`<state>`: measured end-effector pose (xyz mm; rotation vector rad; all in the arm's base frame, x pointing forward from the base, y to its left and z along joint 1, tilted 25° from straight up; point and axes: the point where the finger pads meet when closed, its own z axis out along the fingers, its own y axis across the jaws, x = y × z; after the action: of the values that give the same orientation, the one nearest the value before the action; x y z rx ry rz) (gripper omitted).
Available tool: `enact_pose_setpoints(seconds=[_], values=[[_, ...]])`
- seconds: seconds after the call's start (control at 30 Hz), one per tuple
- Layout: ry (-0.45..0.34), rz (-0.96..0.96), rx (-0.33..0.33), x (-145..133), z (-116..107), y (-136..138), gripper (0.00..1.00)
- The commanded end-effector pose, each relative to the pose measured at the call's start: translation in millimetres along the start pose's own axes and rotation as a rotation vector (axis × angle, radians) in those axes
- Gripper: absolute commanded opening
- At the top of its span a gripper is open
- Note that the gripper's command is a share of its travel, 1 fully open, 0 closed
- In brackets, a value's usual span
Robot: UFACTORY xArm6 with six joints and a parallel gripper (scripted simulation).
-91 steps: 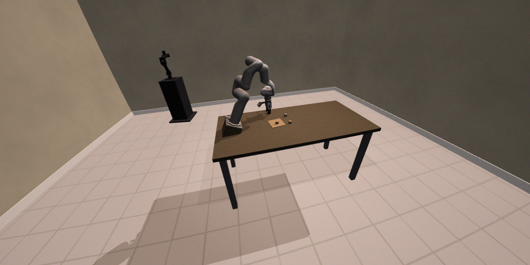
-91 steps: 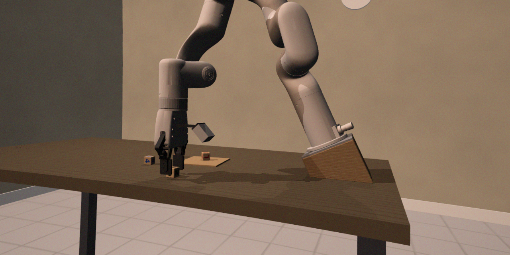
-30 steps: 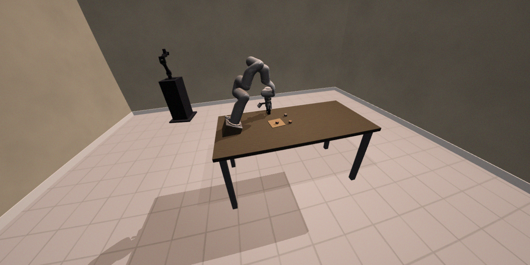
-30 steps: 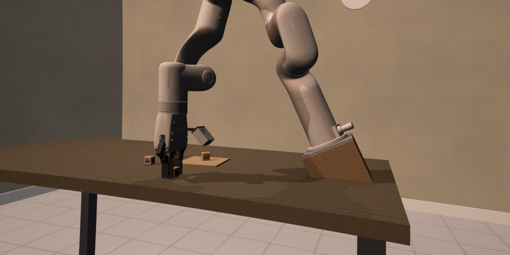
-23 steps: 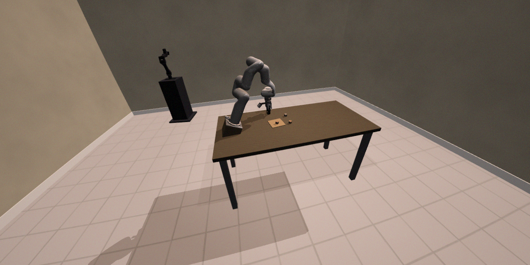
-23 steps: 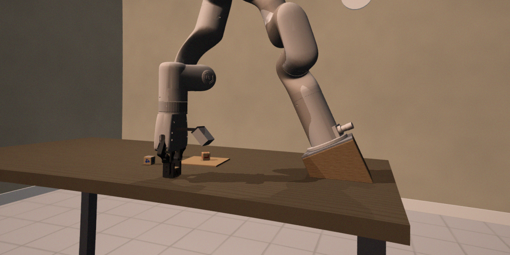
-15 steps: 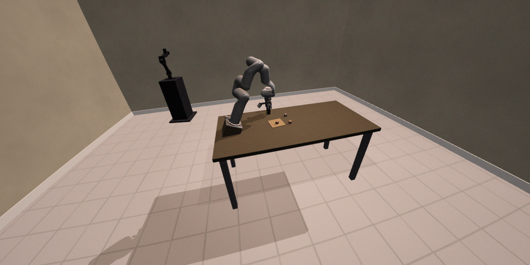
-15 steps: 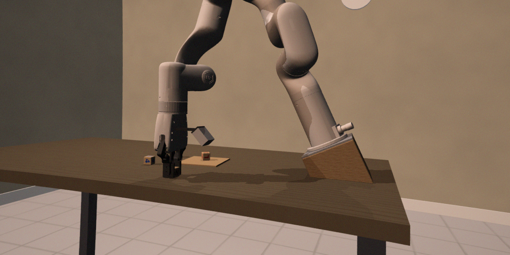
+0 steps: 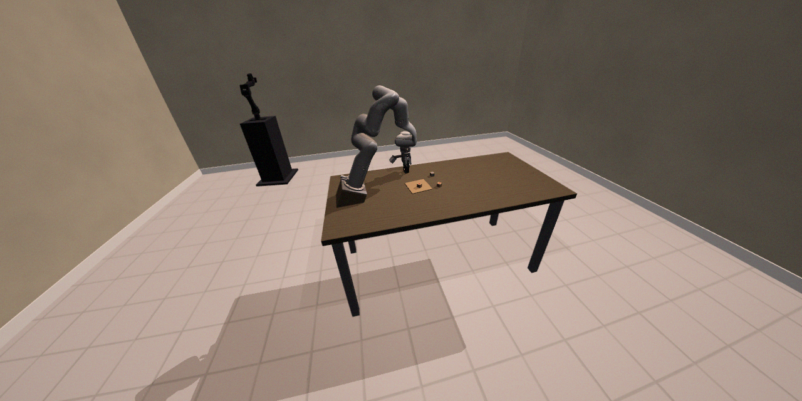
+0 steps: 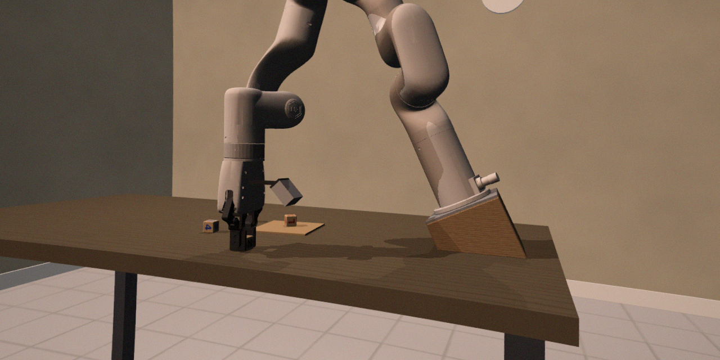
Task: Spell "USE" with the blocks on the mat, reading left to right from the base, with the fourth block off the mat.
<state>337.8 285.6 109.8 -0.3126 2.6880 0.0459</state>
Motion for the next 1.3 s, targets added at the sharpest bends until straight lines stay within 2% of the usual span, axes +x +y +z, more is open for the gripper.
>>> enact_pose_setpoints(seconds=[0.0,0.37,0.8,1.27], values=[[-0.002,0.0,-0.002,-1.1,-0.8,0.6,0.21],[-0.003,0.0,-0.002,-1.1,-9.7,0.6,0.21],[-0.003,0.0,-0.002,-0.9,-94.1,0.4,0.21],[-0.002,0.0,-0.002,-0.8,-100.8,0.4,0.21]])
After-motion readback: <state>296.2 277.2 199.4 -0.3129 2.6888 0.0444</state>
